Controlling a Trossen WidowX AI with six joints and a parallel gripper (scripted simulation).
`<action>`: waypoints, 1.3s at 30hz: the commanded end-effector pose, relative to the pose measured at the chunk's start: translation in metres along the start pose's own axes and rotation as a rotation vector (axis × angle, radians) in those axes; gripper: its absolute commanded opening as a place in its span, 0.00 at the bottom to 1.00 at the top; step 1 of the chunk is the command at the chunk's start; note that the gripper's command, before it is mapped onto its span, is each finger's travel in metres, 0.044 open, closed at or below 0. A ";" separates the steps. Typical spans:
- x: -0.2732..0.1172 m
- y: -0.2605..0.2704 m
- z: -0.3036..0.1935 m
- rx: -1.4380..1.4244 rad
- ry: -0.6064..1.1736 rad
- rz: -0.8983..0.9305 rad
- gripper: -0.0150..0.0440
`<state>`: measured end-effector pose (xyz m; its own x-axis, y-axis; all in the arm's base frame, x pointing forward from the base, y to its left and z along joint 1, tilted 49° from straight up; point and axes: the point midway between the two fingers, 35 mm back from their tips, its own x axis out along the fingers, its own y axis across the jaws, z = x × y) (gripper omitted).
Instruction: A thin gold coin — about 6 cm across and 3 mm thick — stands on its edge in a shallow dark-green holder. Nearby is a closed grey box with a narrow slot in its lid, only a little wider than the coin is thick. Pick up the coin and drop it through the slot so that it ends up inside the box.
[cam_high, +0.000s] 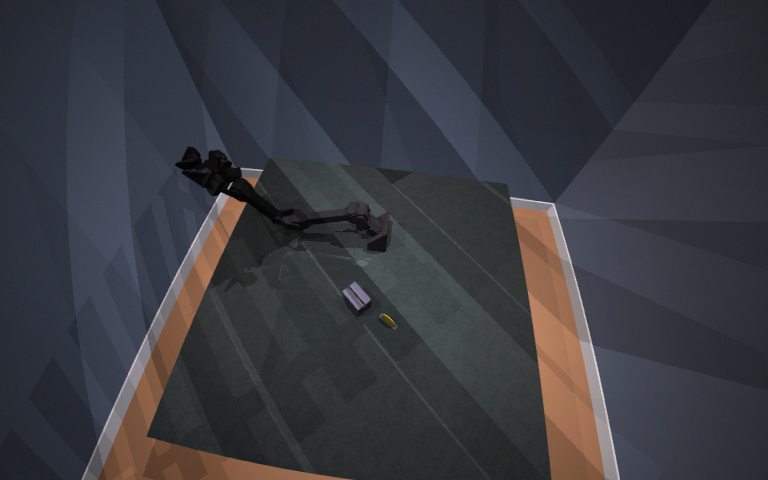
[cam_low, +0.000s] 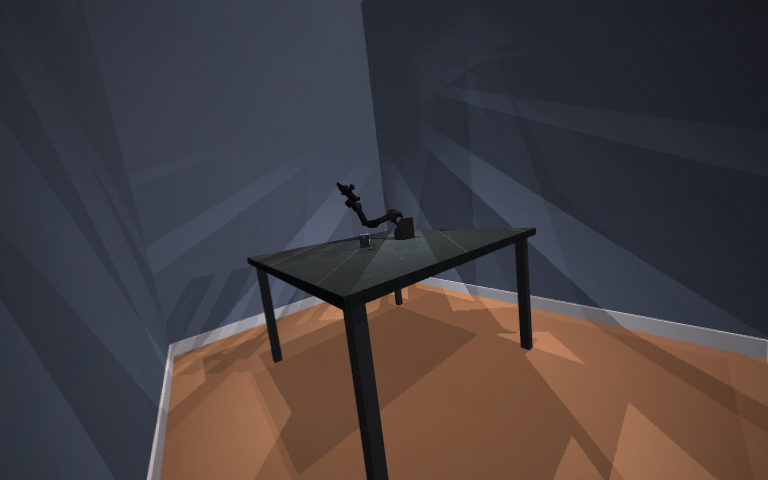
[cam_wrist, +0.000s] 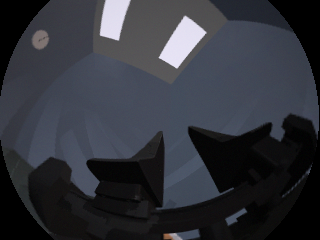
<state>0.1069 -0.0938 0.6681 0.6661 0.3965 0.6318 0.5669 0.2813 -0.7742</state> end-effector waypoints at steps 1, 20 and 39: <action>0.021 0.012 0.056 -0.022 -0.059 0.066 0.53; 0.107 0.246 0.237 -0.116 0.015 0.709 0.53; 0.047 0.563 0.193 -0.134 0.575 1.403 0.53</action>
<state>0.3497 0.2625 0.2902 0.8115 -0.0475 -0.5824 -0.5821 -0.1530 -0.7986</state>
